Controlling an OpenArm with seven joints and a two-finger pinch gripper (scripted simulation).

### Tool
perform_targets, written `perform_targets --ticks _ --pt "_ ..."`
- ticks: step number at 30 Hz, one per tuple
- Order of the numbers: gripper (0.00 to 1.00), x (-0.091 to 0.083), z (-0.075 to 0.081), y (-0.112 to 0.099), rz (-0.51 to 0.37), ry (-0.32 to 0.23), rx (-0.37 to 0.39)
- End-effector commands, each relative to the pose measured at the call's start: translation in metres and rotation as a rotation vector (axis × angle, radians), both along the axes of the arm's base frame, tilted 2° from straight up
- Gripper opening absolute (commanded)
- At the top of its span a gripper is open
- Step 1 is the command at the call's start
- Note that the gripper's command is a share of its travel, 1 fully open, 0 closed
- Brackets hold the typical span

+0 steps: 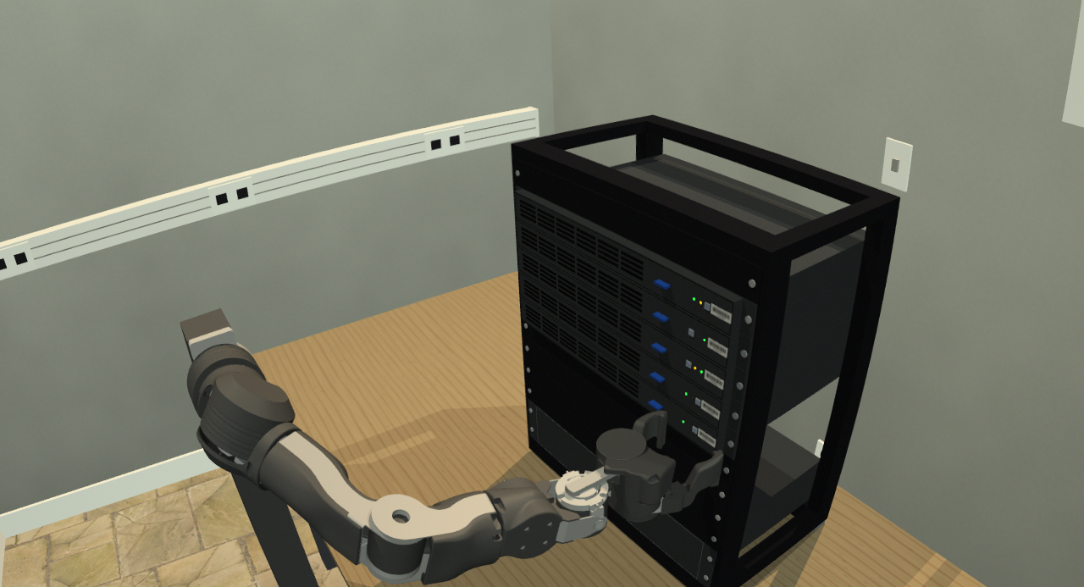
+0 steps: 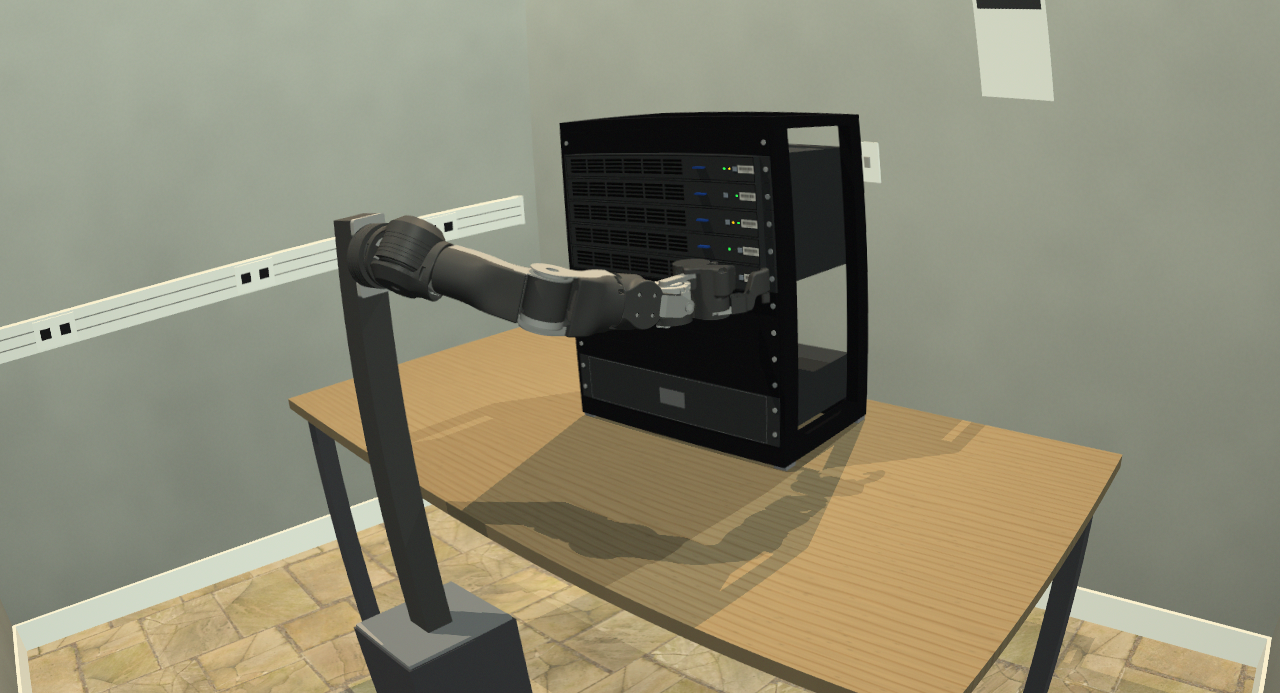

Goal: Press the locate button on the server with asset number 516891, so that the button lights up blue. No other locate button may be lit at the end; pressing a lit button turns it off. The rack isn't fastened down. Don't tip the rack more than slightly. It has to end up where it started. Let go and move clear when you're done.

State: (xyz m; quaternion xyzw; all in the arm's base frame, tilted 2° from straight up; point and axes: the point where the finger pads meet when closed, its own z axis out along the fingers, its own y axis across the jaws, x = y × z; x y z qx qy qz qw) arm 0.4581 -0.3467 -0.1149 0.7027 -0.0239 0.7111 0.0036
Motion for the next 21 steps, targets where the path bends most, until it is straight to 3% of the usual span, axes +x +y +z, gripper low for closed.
perform_targets --ticks 1,21 --pt "0.6 0.001 0.0 0.002 0.007 0.002 -0.001" --pt "0.6 -0.035 0.0 0.003 0.007 0.002 -0.001"
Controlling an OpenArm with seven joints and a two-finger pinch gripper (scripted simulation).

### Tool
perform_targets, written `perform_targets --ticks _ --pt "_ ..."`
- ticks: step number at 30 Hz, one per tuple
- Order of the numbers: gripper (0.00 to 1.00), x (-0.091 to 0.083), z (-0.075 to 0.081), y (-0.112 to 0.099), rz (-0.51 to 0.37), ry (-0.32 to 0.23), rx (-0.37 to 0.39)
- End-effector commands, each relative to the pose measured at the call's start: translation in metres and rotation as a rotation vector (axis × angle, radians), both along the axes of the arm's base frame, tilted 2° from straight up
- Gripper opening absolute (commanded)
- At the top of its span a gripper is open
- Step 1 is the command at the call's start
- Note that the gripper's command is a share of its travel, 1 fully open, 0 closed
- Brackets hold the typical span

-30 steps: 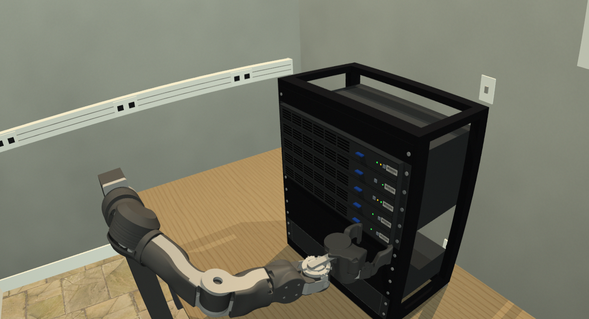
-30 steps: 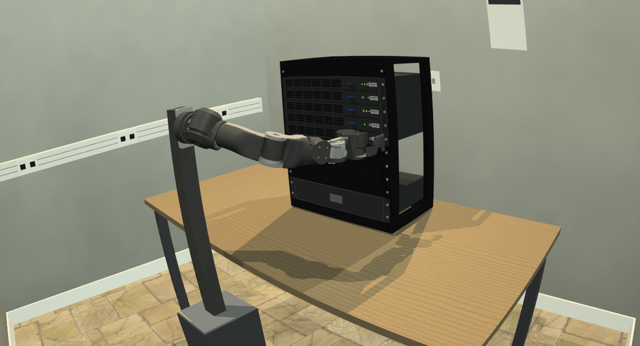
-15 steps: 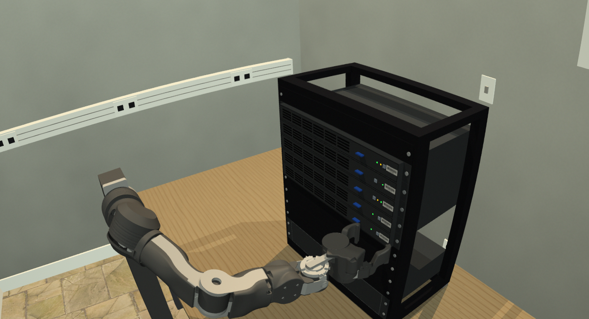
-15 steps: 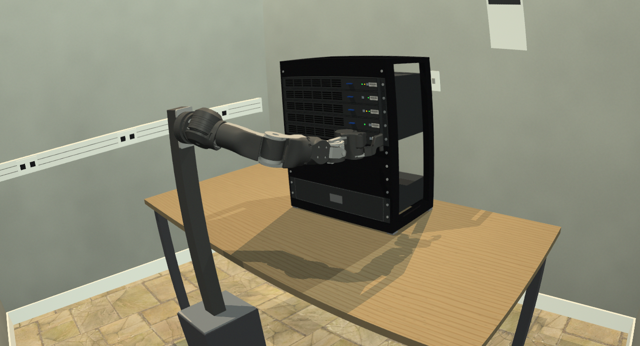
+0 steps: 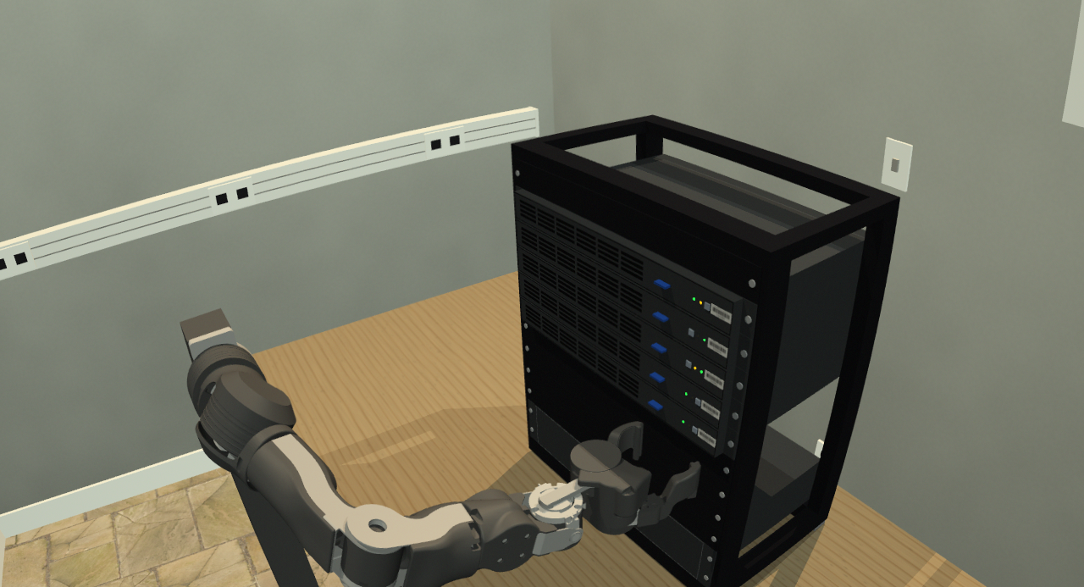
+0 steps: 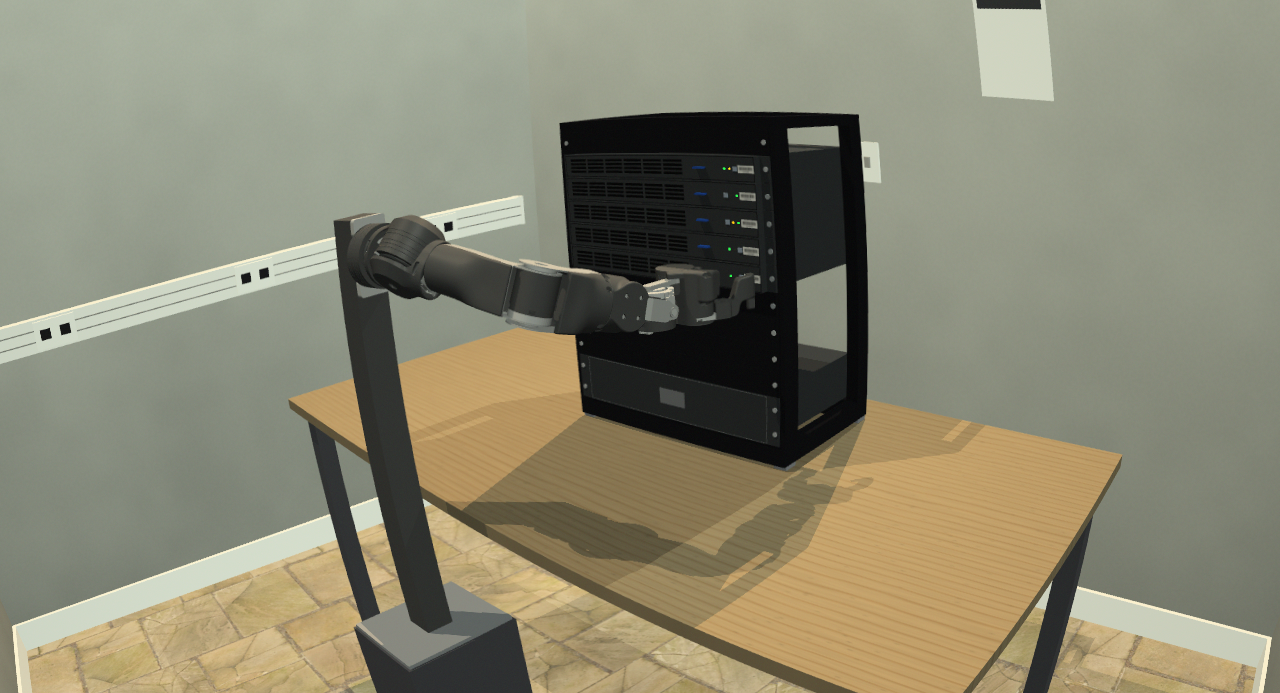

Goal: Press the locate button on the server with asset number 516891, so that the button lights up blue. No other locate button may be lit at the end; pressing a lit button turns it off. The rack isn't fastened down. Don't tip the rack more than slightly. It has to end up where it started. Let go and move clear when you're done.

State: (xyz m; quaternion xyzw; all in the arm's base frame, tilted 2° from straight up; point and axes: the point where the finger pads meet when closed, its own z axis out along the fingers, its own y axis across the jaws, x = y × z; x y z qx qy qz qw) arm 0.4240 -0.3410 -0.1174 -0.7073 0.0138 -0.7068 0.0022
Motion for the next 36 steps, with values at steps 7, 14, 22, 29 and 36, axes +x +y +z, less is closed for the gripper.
perform_targets --ticks 7,14,22,29,36 --pt "0.6 -0.013 0.002 -0.003 -0.016 -0.011 0.005" --pt "0.6 -0.015 0.002 -0.003 -0.016 -0.011 0.005" --pt "0.6 -0.015 0.011 -0.003 -0.016 -0.011 0.005" --pt "0.6 -0.015 0.024 -0.003 -0.016 -0.011 0.005" --pt "0.6 -0.016 0.037 -0.004 -0.016 -0.011 0.005"
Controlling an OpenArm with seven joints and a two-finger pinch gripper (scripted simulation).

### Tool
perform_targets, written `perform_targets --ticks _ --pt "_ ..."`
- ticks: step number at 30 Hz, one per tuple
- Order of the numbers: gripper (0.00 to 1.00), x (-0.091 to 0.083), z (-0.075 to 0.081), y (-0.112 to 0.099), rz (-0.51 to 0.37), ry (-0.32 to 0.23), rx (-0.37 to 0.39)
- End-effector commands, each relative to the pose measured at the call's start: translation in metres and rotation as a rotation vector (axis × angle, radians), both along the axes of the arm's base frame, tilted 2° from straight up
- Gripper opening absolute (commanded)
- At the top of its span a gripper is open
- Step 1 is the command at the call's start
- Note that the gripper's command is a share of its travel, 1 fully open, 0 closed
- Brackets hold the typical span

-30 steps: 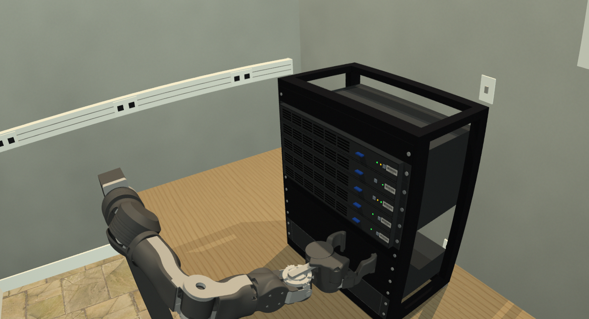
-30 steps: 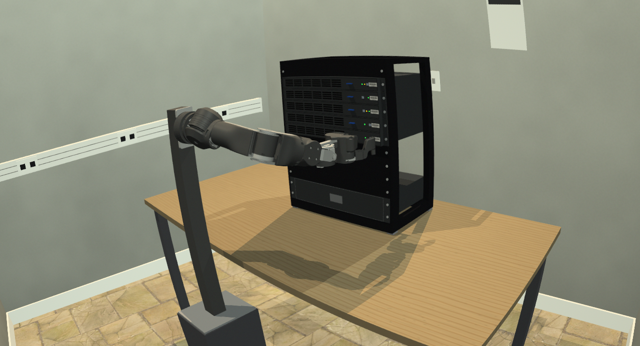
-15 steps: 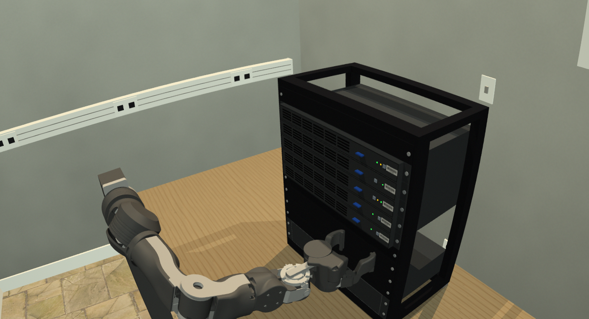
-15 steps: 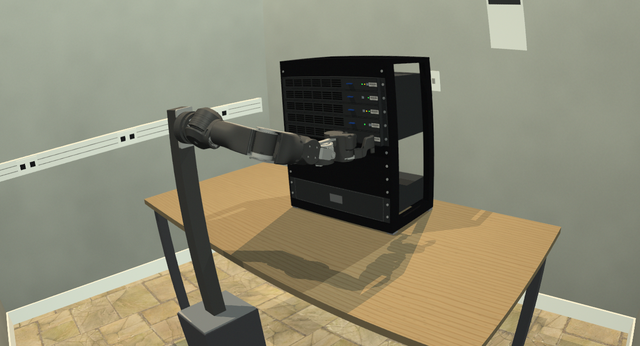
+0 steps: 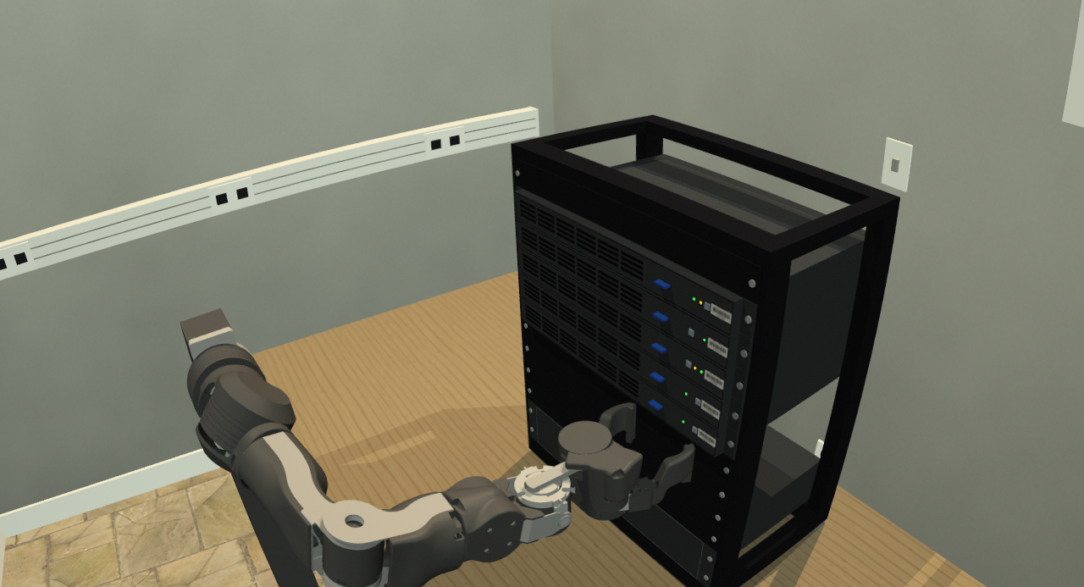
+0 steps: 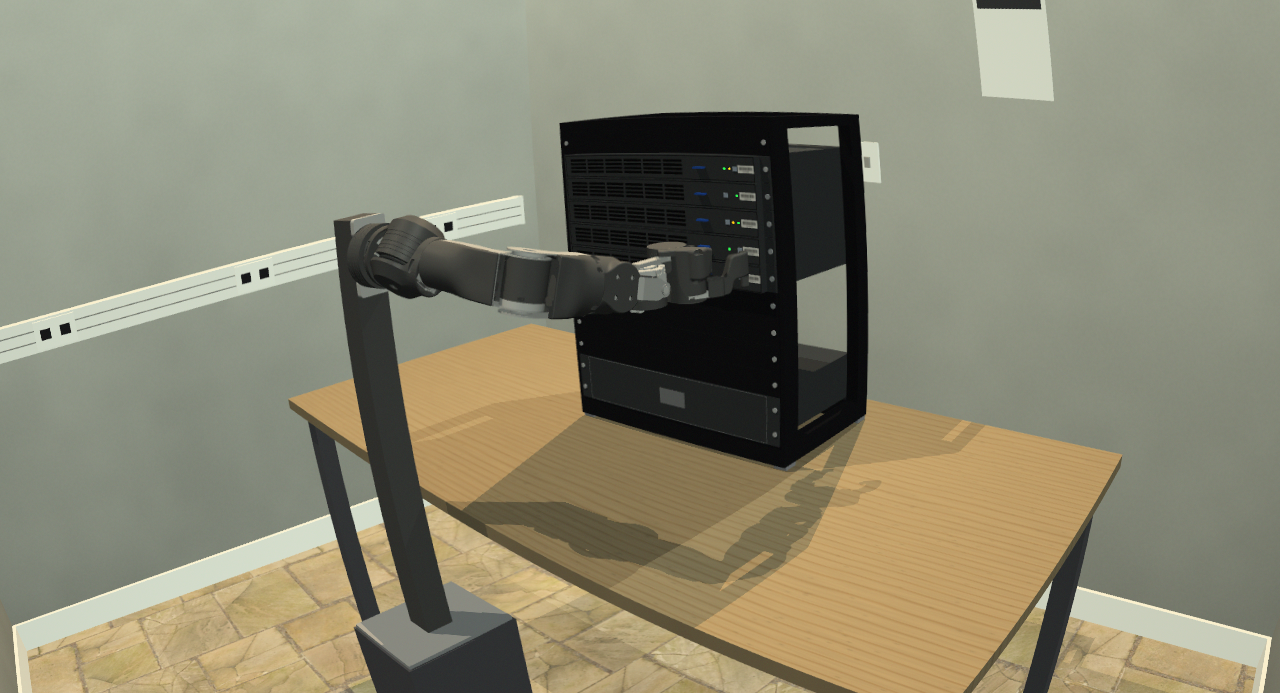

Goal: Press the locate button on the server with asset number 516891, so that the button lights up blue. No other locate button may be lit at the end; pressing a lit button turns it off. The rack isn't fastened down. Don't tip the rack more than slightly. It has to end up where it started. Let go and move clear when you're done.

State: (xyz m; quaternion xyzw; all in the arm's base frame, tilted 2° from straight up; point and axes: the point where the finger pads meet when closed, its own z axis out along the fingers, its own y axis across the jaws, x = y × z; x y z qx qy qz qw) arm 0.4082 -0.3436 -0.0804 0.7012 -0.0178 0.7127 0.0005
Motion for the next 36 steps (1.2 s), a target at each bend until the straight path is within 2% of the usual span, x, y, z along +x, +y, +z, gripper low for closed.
perform_targets --ticks 1,7,16,36 --pt "0.6 0.0 0.002 -0.001 -0.006 0.006 0.004" --pt "0.6 0.0 0.009 -0.001 -0.006 0.006 0.004" --pt "0.6 0.003 0.01 -0.001 -0.006 0.006 0.004" --pt "0.6 0.044 0.01 -0.003 -0.006 0.006 0.004"
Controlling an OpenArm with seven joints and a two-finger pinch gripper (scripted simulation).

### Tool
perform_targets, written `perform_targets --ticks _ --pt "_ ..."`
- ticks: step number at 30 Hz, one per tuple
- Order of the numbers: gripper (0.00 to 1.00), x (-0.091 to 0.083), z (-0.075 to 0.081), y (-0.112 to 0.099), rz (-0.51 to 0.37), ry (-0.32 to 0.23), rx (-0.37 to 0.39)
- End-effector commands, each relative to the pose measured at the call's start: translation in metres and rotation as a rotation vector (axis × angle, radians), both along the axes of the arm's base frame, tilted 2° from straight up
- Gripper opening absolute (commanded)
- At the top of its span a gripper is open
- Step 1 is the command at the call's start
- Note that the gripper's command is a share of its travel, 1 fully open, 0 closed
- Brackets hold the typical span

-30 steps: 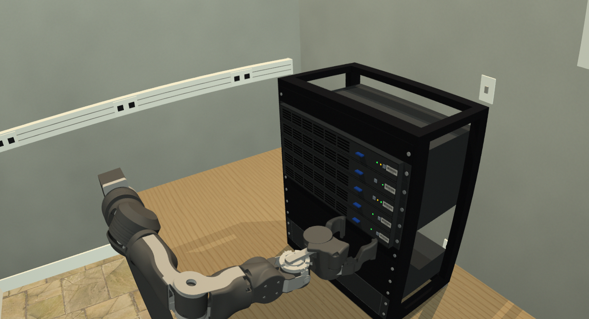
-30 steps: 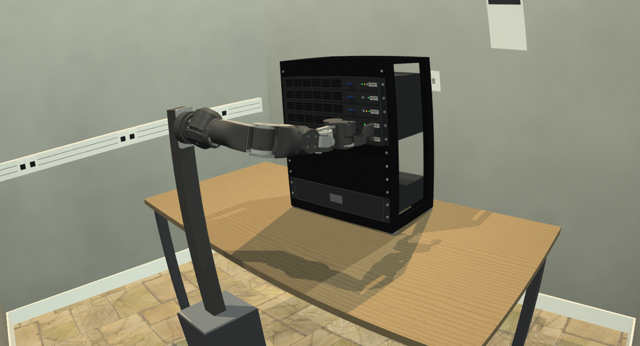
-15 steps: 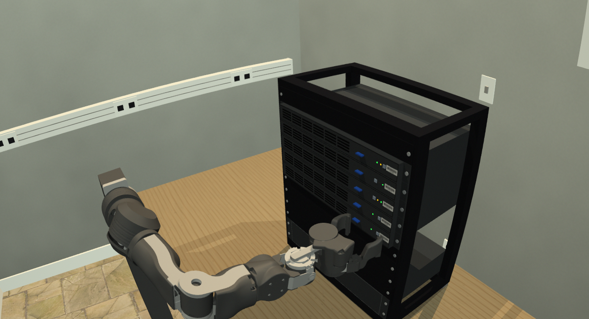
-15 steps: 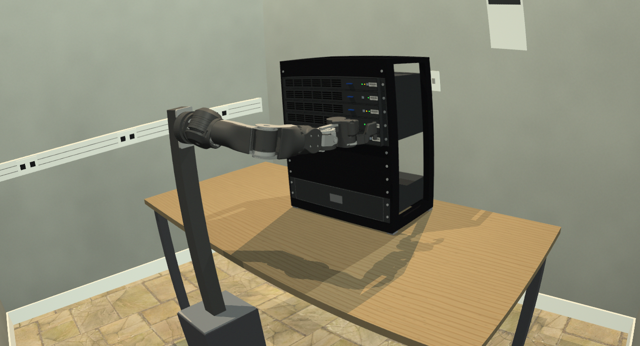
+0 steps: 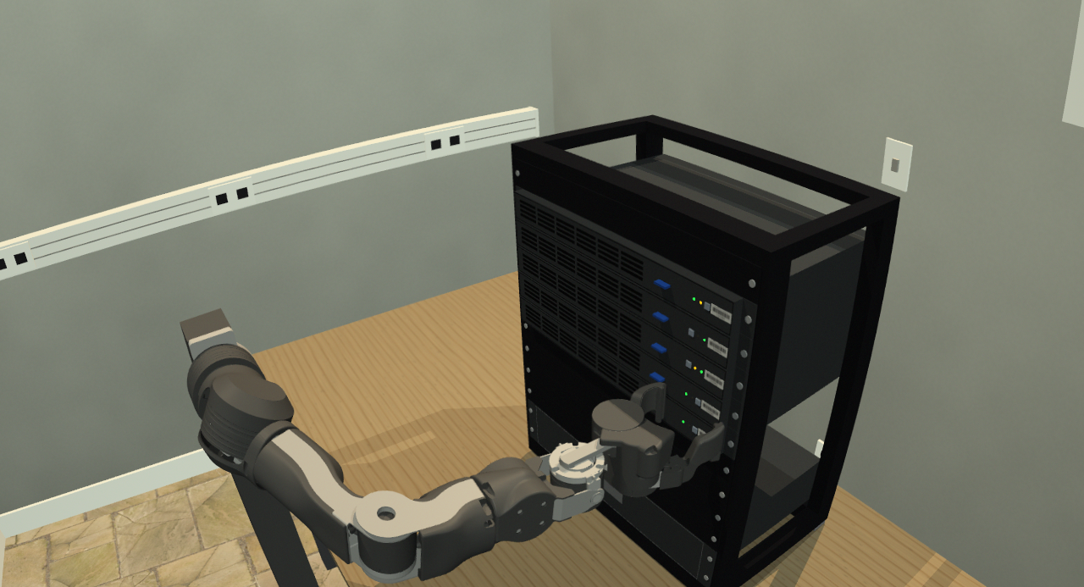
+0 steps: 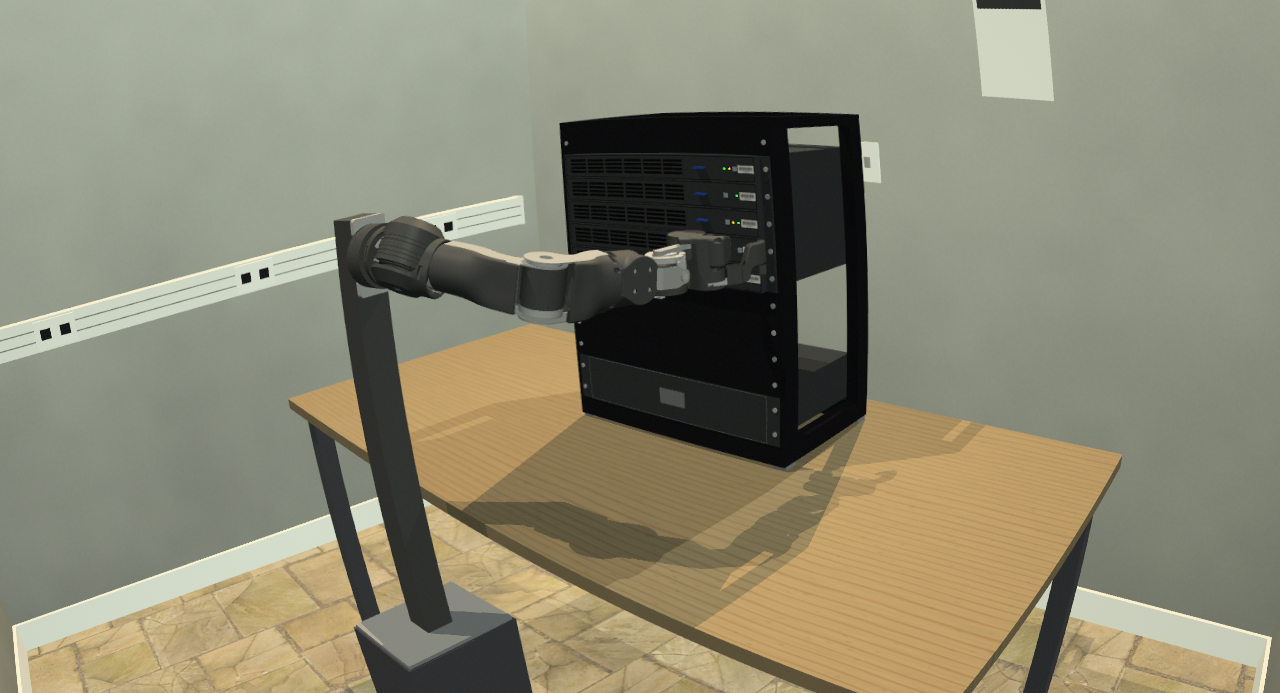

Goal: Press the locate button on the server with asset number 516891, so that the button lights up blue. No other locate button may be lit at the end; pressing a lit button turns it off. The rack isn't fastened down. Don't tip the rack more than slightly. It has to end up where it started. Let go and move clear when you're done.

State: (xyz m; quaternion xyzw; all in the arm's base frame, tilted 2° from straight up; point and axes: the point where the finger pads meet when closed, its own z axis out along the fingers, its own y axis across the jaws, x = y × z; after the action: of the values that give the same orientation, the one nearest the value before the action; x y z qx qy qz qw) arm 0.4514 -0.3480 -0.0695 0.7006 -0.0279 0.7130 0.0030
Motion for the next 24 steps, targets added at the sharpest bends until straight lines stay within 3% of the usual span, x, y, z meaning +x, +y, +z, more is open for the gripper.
perform_targets --ticks 1,24 --pt "0.6 0.0021 -0.001 0.0018 0.012 0.007 -0.007" --pt "0.6 0.0068 -0.0009 0.0017 0.012 0.007 -0.007"
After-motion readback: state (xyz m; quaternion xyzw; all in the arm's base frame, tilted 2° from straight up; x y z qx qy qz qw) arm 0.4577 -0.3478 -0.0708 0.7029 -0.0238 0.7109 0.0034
